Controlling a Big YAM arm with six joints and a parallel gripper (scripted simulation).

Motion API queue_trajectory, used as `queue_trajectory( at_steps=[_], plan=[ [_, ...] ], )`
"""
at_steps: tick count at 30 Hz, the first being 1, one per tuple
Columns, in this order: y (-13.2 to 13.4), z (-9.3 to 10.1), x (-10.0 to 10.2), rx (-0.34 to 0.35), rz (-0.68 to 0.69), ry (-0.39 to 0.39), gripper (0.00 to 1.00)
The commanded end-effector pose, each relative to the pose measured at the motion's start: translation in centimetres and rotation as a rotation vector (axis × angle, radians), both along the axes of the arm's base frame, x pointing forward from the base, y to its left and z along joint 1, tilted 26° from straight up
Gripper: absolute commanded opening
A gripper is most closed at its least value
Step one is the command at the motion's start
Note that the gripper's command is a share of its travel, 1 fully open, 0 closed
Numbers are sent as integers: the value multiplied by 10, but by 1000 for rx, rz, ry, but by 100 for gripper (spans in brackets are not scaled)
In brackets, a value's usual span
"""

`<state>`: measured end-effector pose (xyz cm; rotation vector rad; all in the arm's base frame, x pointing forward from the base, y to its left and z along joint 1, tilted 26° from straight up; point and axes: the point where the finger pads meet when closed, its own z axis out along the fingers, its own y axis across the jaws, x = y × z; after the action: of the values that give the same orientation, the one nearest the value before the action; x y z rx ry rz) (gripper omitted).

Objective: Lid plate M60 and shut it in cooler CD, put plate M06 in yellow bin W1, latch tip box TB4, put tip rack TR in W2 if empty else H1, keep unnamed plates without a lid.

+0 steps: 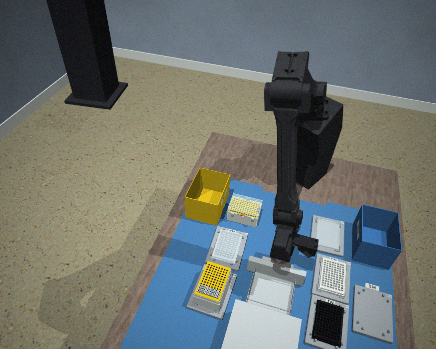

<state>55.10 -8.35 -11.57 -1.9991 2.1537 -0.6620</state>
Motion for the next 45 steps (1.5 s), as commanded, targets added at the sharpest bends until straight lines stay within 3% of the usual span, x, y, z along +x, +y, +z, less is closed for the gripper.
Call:
queue_trajectory(
  at_steps=[1,6,39,42,45],
  plan=[
    [-6,6,-6,-2,2,-6,30],
    [-6,-1,-14,1,1,19,30],
    [-6,-1,-14,1,1,19,30],
    [-6,3,-11,-2,1,-10,30],
    [-6,-1,-18,1,1,17,30]
  ],
)
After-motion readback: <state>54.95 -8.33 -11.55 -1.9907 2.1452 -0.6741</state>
